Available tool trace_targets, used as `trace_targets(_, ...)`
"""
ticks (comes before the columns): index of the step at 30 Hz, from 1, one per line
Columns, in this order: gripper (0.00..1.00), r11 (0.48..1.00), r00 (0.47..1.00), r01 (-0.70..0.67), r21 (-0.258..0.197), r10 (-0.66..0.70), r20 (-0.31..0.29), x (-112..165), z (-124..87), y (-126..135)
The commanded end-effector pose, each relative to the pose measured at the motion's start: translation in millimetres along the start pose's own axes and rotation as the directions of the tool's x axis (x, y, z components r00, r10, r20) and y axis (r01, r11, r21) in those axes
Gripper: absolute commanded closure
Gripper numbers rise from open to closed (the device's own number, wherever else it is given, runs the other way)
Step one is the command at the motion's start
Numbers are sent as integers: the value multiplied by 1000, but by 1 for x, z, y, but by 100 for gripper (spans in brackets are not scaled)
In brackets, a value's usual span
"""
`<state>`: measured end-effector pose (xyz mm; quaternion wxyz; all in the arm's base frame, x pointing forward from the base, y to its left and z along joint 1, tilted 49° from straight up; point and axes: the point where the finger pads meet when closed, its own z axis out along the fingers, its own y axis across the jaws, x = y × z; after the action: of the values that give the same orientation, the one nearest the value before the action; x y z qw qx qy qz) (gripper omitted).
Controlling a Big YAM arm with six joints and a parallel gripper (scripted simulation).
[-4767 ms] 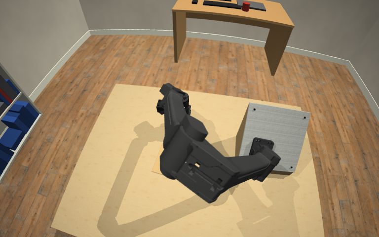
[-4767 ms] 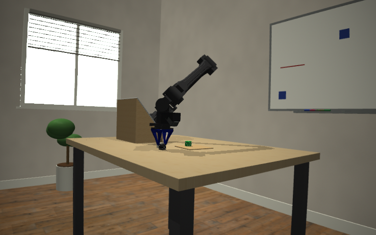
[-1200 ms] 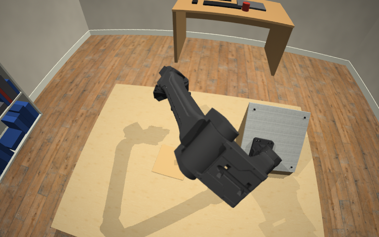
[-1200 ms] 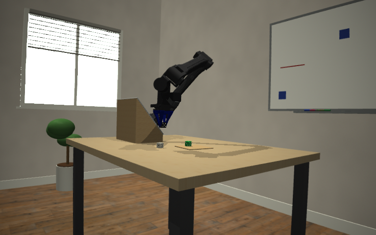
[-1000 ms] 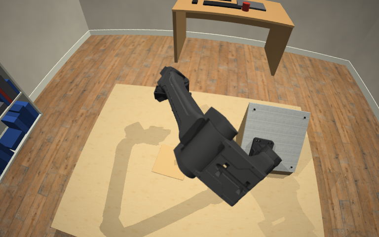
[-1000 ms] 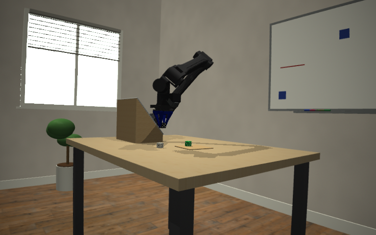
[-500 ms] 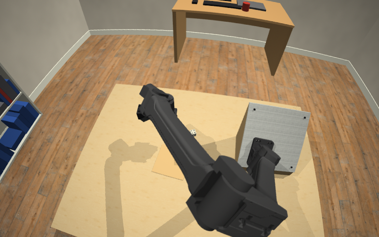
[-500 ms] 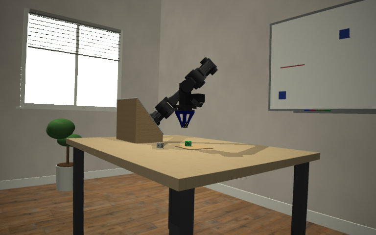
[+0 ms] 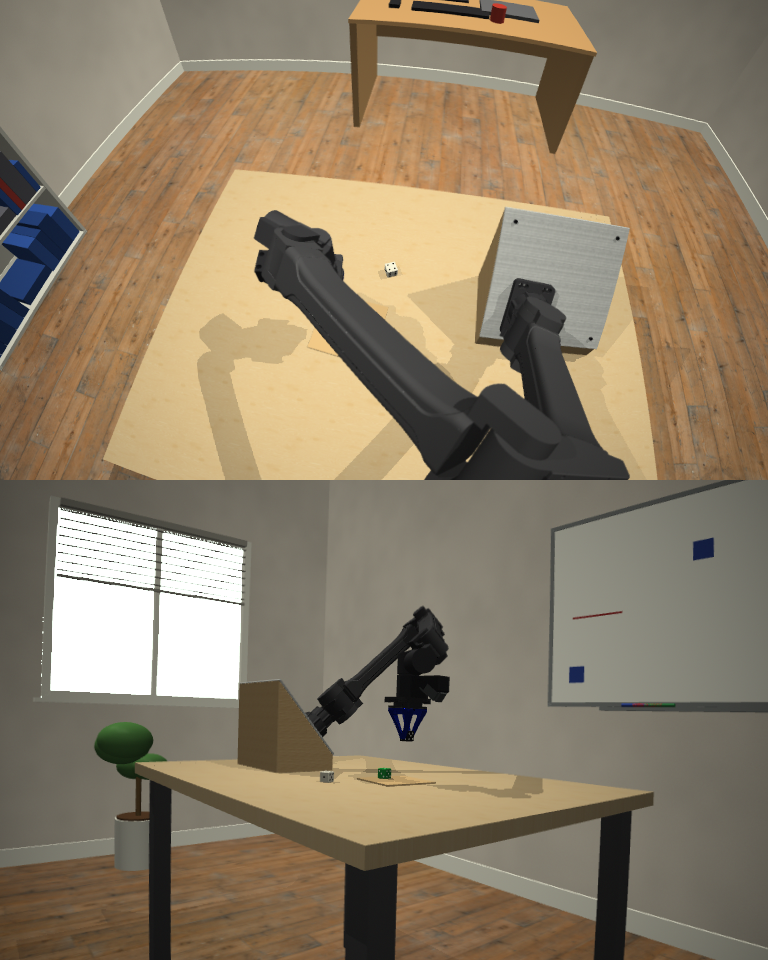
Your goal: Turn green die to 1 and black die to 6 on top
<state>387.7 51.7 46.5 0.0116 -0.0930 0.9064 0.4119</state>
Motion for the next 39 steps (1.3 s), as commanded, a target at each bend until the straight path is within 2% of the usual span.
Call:
trace_targets(1, 80, 1000, 999, 4, 21, -5, 45, -13, -17, 2)
trace_targets(5, 80, 1000, 999, 13, 22, -14, 43, -14, -14, 4)
trace_targets(8, 80, 1000, 1000, -9, 2, 9, 3, -3, 6, 1)
trace_targets(13, 80, 1000, 1000, -9, 1, 9, 3, -3, 20, 1)
trace_targets(19, 80, 1000, 1000, -9, 0, 9, 3, -3, 47, 1)
trace_targets(22, 80, 1000, 1000, 4, 6, -4, 13, -5, 47, 5)
trace_targets(25, 80, 1000, 1000, -10, 1, 10, 2, -2, 67, 1)
trace_targets(31, 80, 1000, 1000, -10, 1, 10, 1, -2, 89, 1)
trace_targets(38, 80, 1000, 999, 22, 8, -22, 28, -15, 89, 8)
trace_targets(39, 80, 1000, 999, -12, 12, 11, 48, -14, 81, -5)
